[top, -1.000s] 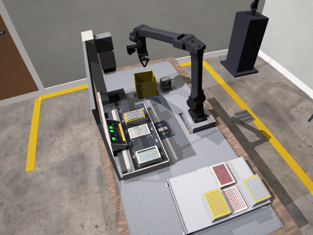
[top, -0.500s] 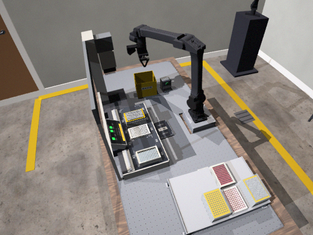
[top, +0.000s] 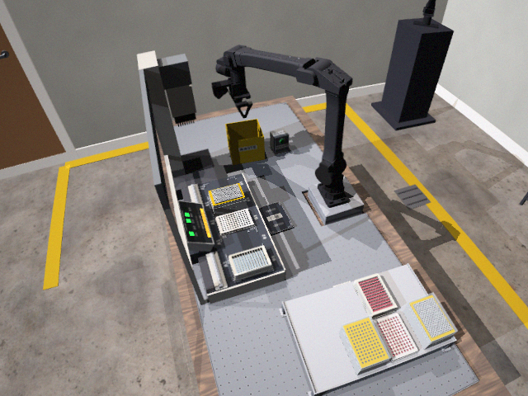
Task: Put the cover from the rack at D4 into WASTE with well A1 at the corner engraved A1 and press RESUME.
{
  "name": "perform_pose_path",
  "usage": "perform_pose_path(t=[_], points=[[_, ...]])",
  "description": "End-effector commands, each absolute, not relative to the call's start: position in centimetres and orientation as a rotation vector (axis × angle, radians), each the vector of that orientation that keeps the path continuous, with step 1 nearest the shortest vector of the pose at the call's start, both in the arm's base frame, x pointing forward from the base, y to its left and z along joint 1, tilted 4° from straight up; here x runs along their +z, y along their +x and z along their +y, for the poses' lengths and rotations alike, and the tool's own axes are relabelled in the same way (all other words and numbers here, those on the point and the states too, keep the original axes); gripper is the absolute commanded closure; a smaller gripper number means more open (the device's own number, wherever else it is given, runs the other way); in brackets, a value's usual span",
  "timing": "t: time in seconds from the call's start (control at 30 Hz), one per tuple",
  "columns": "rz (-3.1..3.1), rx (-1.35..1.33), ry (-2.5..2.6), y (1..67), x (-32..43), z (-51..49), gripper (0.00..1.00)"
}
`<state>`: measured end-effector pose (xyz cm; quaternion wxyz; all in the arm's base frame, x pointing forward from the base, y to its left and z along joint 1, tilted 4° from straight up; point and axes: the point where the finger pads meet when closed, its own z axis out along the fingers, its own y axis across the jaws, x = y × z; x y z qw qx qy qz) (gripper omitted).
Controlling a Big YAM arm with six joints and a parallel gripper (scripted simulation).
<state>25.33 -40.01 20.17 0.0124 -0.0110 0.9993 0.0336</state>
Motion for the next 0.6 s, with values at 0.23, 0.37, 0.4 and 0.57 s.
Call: perform_pose_path(t=[0.23, 0.37, 0.4, 0.57], points=[[3.086, 0.035, -0.053, 28.0, 22.0, -36.3, 0.00], [3.084, 0.037, -0.053, 28.8, 22.1, -34.5, 0.00], [3.084, 0.038, -0.053, 29.0, 22.1, -34.0, 0.00], [3.083, 0.040, -0.053, 30.0, 22.2, -31.8, 0.00]])
